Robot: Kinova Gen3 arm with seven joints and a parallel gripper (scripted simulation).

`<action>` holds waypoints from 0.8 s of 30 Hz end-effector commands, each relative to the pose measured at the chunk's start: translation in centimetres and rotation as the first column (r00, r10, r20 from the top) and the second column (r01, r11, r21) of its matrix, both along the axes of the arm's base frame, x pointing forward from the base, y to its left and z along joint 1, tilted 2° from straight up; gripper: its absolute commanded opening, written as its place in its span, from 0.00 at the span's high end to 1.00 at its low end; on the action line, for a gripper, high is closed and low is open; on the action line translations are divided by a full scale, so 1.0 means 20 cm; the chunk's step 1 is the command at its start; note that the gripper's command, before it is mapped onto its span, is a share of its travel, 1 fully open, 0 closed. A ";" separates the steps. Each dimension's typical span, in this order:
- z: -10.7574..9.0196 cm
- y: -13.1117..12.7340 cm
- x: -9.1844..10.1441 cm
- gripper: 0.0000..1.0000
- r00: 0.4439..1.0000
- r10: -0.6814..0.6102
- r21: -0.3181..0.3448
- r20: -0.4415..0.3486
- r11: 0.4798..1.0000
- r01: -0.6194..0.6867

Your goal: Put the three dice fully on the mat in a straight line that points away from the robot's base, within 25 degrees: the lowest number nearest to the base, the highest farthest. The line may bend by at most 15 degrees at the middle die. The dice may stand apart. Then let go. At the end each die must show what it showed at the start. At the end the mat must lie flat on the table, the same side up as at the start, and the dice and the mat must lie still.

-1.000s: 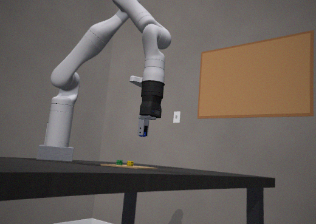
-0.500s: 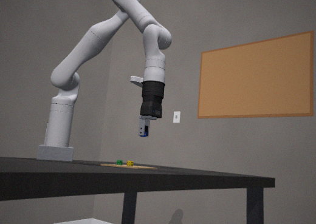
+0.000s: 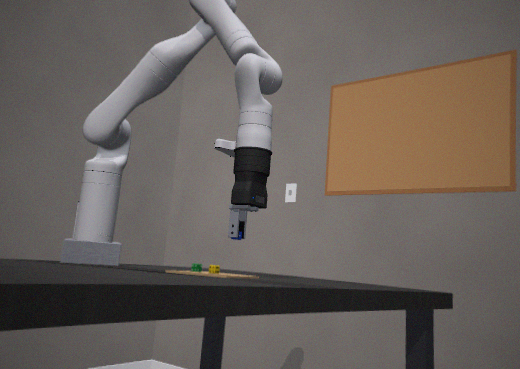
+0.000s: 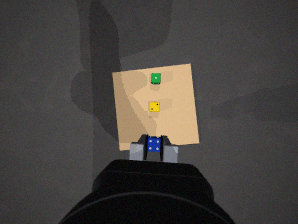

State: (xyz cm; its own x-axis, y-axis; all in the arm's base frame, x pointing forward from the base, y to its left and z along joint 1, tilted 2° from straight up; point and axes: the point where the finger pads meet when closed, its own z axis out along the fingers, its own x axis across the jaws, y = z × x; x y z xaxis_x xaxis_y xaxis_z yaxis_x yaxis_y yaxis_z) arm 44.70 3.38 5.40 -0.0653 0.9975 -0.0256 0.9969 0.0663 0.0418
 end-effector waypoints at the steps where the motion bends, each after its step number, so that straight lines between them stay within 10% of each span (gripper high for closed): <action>1: -0.10 -0.02 -0.01 0.66 1.000 0.000 -0.002 -0.009 1.000 0.000; 24: -0.34 -0.02 0.01 0.66 1.000 0.003 -0.001 -0.006 1.000 -0.003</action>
